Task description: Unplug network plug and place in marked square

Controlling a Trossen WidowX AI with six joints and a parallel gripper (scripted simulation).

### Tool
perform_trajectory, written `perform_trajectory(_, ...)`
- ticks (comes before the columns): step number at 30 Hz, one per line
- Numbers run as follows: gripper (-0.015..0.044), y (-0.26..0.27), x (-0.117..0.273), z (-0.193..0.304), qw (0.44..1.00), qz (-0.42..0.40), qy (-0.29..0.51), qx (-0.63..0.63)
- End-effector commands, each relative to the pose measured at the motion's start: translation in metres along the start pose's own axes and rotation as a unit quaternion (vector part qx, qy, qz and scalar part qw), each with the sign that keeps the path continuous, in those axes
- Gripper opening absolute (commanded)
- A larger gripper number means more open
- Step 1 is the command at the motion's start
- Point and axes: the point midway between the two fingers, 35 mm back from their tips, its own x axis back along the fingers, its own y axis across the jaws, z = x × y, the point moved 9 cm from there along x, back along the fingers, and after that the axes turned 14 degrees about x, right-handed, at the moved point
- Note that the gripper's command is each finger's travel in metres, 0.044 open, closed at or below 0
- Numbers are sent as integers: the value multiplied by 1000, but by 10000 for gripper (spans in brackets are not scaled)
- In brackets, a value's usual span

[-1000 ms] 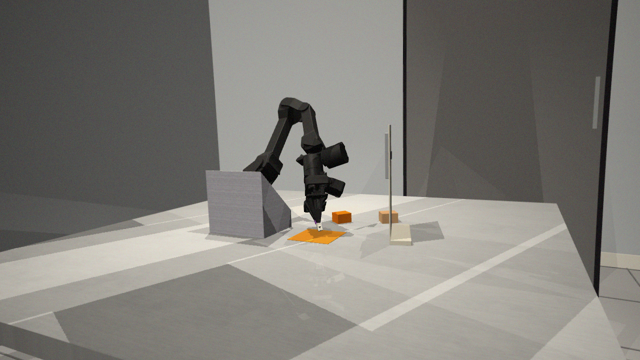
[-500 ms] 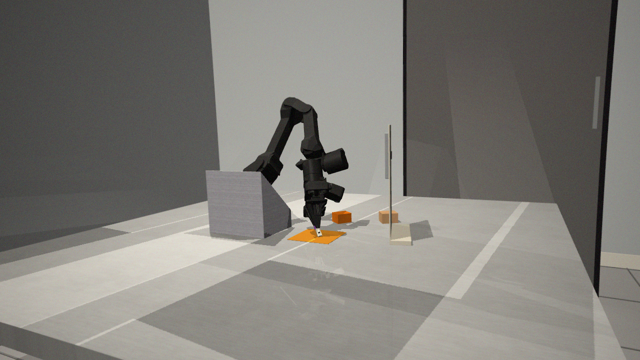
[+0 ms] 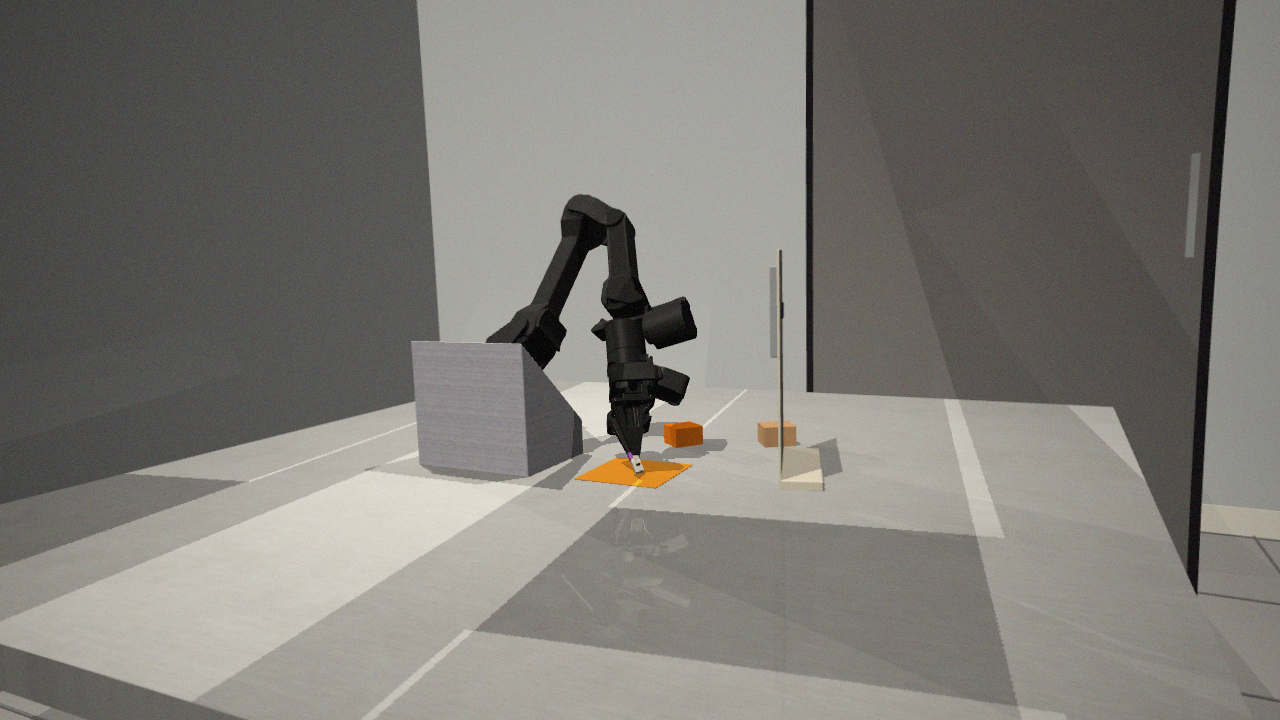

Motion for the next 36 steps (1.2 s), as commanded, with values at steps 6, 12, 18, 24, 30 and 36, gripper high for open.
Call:
perform_trajectory(6,156,0,3,0,1000,0,0,0)
perform_trajectory(12,156,-1,8,0,1000,0,0,0)
perform_trajectory(18,156,-1,14,0,1000,1,1,0)
perform_trajectory(24,156,-1,19,0,1000,1,1,-1)
perform_trajectory(30,156,-1,25,0,1000,1,1,-1)
perform_trajectory(36,156,-4,30,1,1000,2,2,-1)
